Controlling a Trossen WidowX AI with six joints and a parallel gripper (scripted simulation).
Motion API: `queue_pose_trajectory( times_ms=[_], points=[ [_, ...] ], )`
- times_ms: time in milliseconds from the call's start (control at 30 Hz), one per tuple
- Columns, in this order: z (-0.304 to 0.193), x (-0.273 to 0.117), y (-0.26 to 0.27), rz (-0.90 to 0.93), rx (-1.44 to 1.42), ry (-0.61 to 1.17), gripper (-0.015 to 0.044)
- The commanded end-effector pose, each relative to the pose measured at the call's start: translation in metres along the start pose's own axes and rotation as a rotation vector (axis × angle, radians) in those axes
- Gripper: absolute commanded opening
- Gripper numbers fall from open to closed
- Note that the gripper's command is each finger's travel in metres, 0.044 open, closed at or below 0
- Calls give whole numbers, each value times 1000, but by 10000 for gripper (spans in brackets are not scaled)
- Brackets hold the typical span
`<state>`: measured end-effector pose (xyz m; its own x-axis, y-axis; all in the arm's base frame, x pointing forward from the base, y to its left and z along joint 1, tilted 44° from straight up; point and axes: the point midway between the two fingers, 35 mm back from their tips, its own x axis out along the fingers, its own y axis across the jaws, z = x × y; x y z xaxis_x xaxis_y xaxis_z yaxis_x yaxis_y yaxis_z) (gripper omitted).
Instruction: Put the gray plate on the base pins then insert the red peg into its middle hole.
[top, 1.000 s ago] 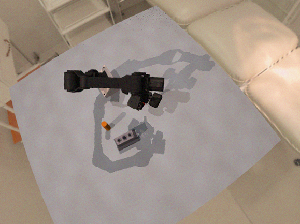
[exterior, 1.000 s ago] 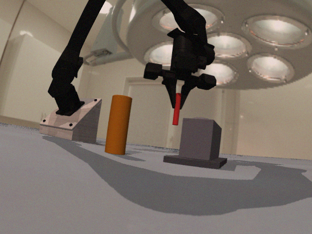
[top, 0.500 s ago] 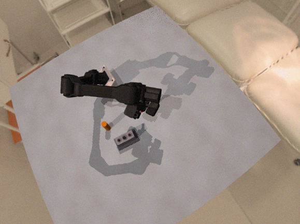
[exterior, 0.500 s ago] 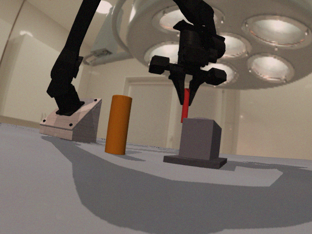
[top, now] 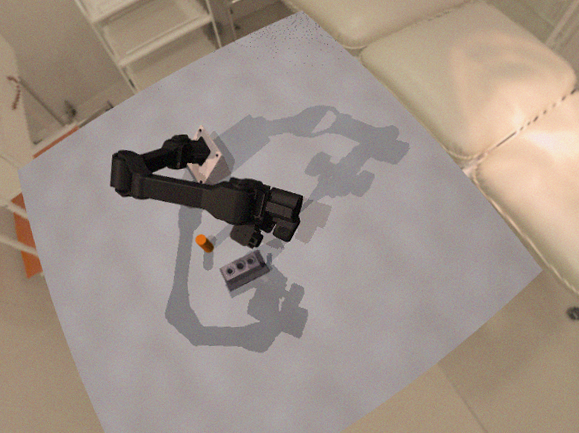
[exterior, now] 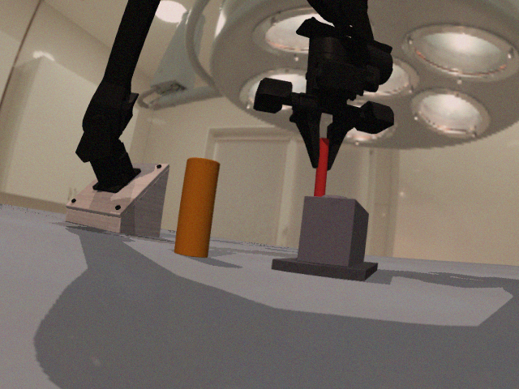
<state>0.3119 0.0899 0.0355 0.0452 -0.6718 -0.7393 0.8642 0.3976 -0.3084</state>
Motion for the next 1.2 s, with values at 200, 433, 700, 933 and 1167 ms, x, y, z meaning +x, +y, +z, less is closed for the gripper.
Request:
queue_pose_trajectory(
  times_ms=[200,433,700,933,1167],
  points=[
    [32,-3,-1,7,3,-7,0],
    [54,-3,-4,5,5,-11,0],
    [77,-2,-8,3,5,-15,0],
    [98,-2,-13,-4,9,-23,0],
    [111,-1,-16,-8,12,-29,0]
  ],
)
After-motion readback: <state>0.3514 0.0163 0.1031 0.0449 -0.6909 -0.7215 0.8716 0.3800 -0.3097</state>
